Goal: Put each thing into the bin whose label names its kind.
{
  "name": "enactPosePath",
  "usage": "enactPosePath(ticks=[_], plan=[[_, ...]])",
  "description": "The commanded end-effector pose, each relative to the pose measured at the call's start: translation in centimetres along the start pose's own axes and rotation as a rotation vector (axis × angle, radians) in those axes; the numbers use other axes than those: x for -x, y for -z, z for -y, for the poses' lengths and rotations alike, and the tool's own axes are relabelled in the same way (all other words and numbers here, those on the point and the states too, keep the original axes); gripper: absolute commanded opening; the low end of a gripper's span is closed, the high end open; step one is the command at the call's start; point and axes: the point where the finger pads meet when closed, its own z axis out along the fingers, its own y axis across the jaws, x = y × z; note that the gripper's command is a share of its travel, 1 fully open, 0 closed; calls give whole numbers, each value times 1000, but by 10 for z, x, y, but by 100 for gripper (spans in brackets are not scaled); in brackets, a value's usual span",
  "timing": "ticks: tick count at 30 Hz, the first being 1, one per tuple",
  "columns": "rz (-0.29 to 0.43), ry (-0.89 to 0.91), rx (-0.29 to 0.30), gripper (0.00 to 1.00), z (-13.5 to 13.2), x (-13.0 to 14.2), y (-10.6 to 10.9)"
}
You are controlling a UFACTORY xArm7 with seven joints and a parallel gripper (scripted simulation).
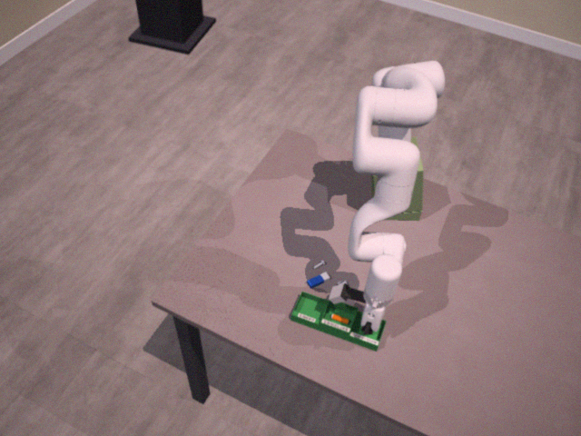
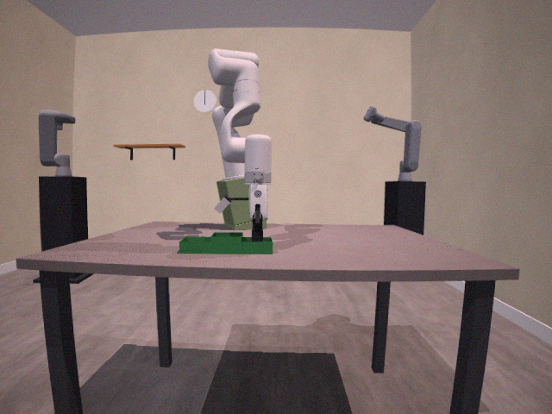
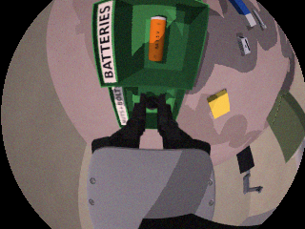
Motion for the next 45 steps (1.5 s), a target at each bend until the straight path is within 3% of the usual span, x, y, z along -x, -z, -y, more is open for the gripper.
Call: enactPosePath(ticks=[1, 2, 19, 45], plan=[[1, 0, -4, 0, 2, 1, 1], [1, 0, -4, 30, 2, 1, 1], [1, 0, -4, 30, 2, 1, 1], [1, 0, -4, 30, 2, 1, 31]])
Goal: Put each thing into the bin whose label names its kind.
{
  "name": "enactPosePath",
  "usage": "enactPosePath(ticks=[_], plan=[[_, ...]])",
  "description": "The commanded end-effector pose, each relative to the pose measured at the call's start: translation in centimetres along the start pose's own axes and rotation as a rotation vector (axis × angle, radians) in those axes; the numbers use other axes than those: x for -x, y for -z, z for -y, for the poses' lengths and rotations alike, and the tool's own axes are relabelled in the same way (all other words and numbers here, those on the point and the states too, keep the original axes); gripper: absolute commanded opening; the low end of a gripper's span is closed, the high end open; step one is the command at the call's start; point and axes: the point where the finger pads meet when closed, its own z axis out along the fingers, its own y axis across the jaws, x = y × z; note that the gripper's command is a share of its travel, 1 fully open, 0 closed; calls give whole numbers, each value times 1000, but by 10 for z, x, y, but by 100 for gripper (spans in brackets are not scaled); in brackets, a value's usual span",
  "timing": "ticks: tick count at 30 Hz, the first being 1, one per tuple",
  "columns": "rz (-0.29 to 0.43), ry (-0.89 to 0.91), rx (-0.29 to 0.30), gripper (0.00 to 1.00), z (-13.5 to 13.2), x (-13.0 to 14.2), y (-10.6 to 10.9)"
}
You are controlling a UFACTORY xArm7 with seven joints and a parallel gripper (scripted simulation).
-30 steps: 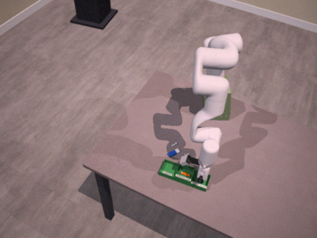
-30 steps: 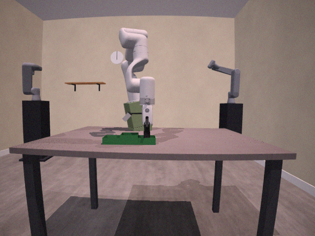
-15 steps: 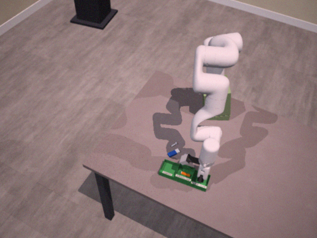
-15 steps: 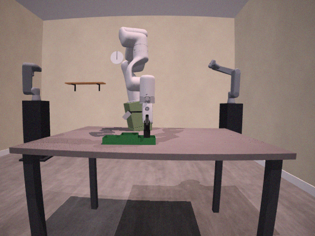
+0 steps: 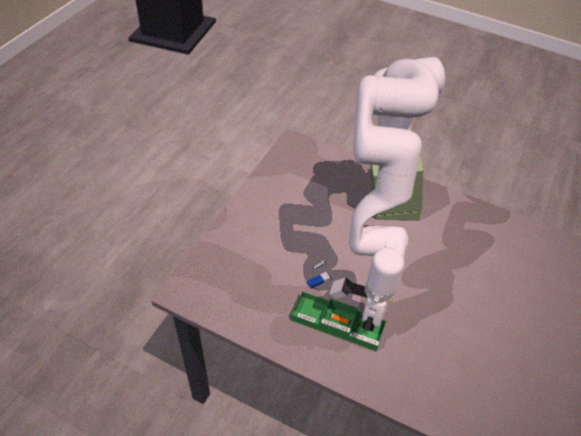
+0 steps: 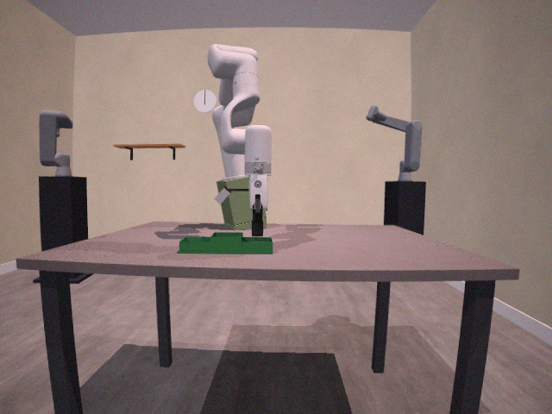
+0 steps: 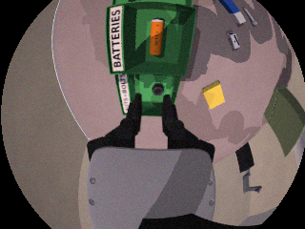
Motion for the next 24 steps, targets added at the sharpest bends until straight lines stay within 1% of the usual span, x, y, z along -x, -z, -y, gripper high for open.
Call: enactPosePath(ticks=[1, 4, 5, 17, 20, 24], plan=[[1, 0, -4, 30, 2, 1, 10], [1, 0, -4, 30, 2, 1, 25], [1, 0, -4, 30, 2, 1, 27], [1, 0, -4, 30, 1, 1, 27], [1, 150, -4, 29, -14, -19, 27], [-1, 246, -3, 29, -35, -45, 28]])
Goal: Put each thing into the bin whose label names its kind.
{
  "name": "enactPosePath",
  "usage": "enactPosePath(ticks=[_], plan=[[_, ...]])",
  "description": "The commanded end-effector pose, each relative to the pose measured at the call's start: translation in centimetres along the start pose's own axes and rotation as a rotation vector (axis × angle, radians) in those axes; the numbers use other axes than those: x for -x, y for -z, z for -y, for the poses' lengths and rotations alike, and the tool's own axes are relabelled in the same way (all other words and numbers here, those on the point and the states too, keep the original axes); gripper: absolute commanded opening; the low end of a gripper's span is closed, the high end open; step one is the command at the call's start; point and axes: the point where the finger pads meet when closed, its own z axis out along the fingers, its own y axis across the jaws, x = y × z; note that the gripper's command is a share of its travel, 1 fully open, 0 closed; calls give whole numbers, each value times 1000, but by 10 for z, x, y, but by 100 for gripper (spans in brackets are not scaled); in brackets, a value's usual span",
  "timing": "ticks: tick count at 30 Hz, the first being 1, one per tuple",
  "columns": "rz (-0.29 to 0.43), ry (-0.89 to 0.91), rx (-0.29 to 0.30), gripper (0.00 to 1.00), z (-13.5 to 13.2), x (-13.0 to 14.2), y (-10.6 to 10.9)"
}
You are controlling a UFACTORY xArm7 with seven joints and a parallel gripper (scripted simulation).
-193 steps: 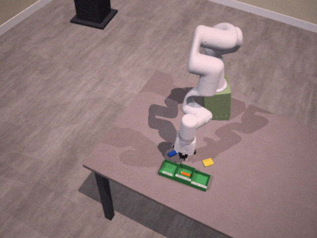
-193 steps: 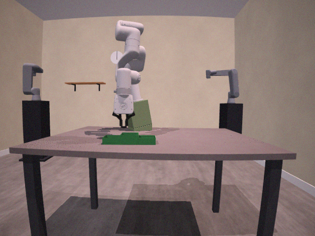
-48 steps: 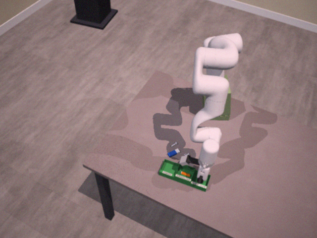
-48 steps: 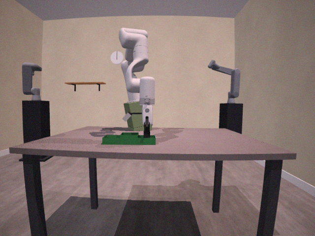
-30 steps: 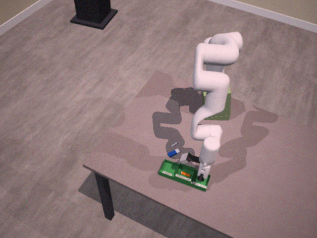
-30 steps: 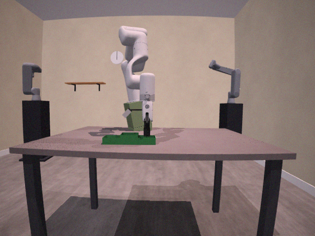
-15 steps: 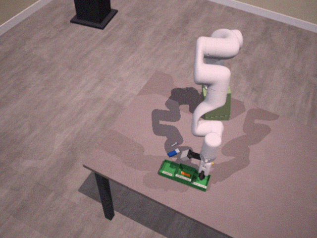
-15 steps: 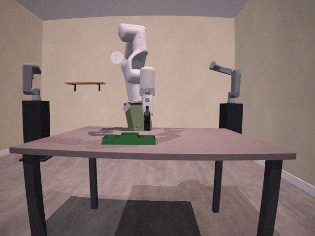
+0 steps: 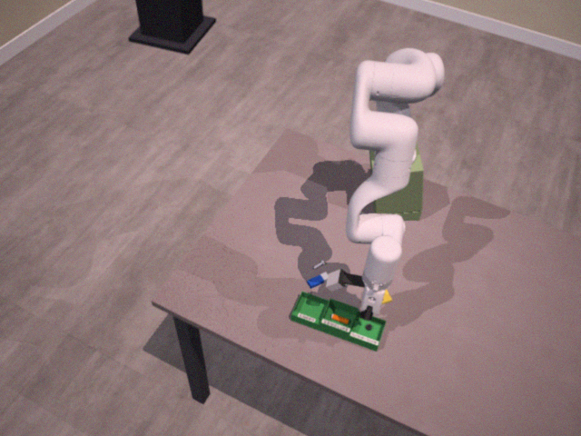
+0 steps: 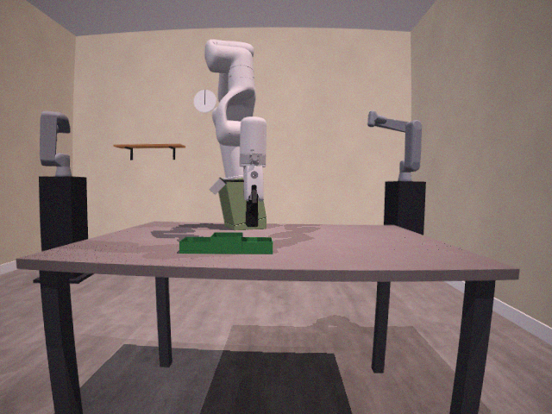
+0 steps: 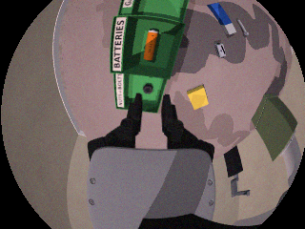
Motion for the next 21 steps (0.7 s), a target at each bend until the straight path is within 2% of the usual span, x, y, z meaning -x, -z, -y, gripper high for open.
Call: enactPosePath(ticks=[1, 8, 10, 11, 21], plan=[[4, 157, -7, 29, -30, -33, 2], [-7, 337, 6, 29, -71, -74, 3], [-7, 337, 6, 29, -71, -74, 3], [-9, 412, 10, 29, -77, -80, 3], [-10, 656, 15, 29, -135, -139, 4]])
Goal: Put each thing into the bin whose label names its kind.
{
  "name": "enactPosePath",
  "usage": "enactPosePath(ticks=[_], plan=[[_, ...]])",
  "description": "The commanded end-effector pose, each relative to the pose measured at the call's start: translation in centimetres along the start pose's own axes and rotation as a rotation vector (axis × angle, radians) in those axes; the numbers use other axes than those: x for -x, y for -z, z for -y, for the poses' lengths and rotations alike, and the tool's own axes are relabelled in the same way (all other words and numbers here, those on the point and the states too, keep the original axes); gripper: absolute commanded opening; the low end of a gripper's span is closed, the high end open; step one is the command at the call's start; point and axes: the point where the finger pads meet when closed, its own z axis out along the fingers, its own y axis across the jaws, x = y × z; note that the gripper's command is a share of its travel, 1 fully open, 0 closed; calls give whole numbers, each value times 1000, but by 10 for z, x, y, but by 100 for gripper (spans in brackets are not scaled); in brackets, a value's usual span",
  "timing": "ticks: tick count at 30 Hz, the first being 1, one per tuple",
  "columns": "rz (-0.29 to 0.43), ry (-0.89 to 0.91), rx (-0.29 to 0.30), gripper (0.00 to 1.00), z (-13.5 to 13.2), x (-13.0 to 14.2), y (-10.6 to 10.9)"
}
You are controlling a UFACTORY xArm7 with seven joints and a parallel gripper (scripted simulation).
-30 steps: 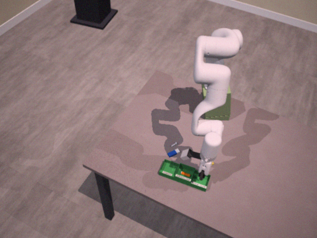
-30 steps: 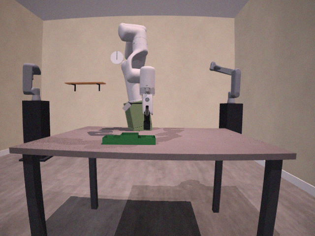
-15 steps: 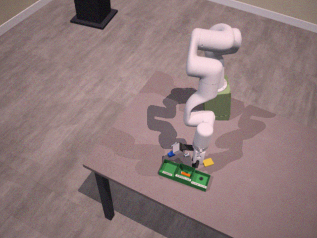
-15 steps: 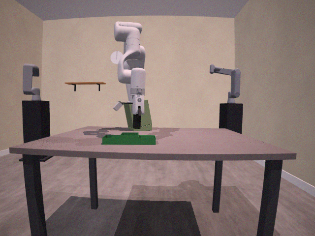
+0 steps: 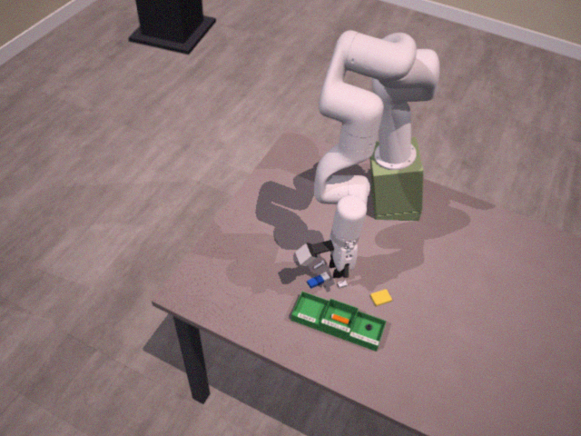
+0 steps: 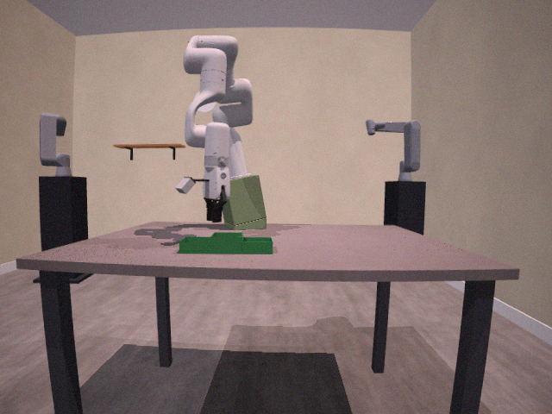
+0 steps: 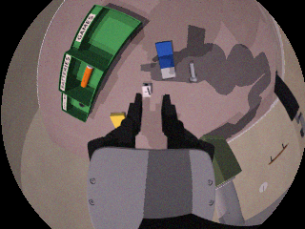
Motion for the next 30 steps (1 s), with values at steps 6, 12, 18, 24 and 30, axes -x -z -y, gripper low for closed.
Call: enactPosePath(ticks=[6, 12, 18, 24, 30], plan=[[1, 229, -30, 29, -68, -22, 1], [2, 349, -52, 29, -87, -29, 0], [2, 349, -52, 29, -84, -28, 1], [2, 349, -52, 29, -81, -27, 1], [2, 349, -52, 29, -78, -25, 1]])
